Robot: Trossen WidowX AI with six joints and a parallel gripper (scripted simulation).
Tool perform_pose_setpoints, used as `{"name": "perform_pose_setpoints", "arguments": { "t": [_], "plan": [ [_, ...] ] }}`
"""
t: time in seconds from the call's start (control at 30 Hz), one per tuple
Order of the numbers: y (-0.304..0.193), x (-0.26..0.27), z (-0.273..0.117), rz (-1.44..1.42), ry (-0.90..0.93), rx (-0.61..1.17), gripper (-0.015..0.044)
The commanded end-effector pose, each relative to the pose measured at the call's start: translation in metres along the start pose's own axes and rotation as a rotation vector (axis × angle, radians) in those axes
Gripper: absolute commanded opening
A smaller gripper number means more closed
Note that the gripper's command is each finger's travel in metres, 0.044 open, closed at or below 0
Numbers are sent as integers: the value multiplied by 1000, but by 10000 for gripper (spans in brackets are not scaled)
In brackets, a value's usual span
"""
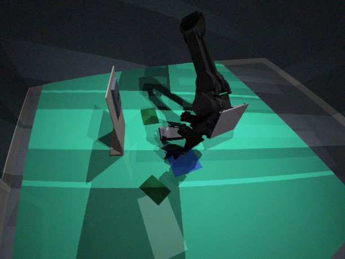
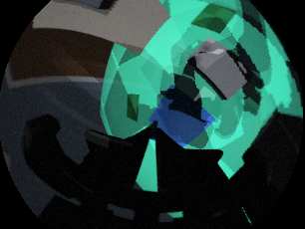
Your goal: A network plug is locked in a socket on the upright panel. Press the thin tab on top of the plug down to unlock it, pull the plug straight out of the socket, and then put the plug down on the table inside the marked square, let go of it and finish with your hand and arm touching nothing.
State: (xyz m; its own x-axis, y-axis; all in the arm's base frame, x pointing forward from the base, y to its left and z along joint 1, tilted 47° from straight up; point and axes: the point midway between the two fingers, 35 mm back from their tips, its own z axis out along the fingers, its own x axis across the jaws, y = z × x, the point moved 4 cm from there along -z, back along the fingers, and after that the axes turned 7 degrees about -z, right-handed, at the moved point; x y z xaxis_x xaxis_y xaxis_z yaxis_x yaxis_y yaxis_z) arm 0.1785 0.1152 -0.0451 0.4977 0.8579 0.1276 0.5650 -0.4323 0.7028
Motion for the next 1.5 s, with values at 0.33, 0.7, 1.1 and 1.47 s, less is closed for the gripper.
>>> {"name": "perform_pose_setpoints", "arguments": {
  "t": [0.33,0.7,1.1,1.47],
  "plan": [
    [-2,-8,13,-8,-10,-1,0],
    [-3,-13,21,-8,-10,0,0],
    [-3,-19,29,-9,-10,-1,0],
    [-3,-25,36,-10,-10,-2,0]
  ]
}}
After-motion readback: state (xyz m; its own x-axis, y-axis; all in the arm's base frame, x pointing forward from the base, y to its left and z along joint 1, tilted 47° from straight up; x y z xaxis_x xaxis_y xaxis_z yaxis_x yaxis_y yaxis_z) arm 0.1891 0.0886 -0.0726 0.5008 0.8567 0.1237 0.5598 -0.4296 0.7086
